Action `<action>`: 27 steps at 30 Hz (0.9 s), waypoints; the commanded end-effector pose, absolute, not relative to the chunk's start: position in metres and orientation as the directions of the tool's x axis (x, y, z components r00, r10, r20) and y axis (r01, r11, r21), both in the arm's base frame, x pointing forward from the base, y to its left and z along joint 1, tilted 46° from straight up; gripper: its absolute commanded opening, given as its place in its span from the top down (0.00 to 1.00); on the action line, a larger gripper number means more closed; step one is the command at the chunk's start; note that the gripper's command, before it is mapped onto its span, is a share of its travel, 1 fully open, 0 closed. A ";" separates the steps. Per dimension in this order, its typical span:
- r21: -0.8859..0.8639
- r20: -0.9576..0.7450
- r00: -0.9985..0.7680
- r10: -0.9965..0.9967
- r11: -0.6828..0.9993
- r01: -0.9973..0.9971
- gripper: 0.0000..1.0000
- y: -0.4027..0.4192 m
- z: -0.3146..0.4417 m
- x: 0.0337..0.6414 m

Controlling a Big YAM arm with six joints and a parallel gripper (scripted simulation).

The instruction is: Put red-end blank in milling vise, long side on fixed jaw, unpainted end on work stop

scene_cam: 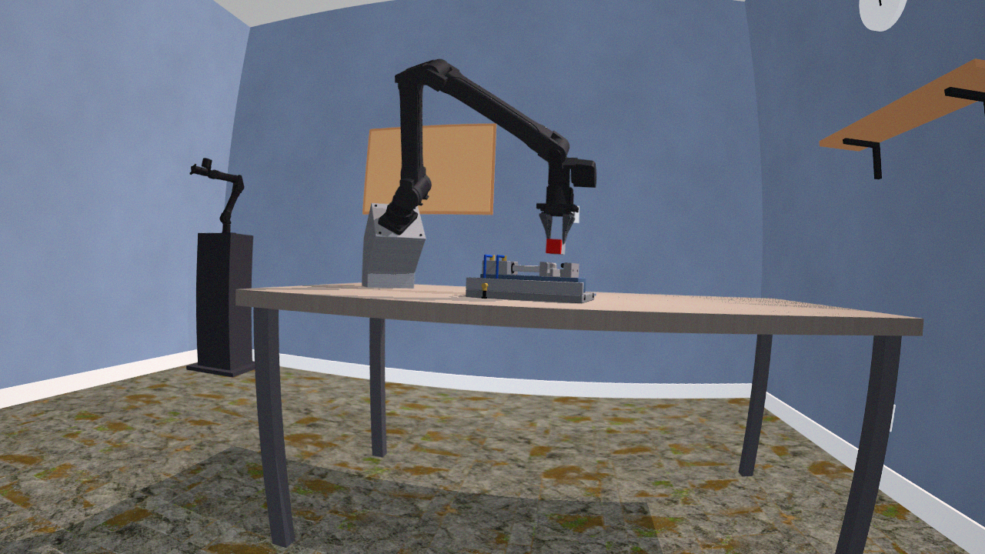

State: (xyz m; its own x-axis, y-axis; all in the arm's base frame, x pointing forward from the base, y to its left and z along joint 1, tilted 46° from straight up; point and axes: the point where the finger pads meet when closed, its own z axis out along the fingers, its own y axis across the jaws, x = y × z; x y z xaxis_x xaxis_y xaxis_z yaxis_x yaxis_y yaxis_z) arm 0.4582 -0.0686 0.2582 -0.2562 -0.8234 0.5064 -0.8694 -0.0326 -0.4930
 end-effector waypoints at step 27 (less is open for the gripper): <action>-0.556 0.474 -0.286 -0.833 -0.031 -0.831 1.00 -0.056 0.301 0.477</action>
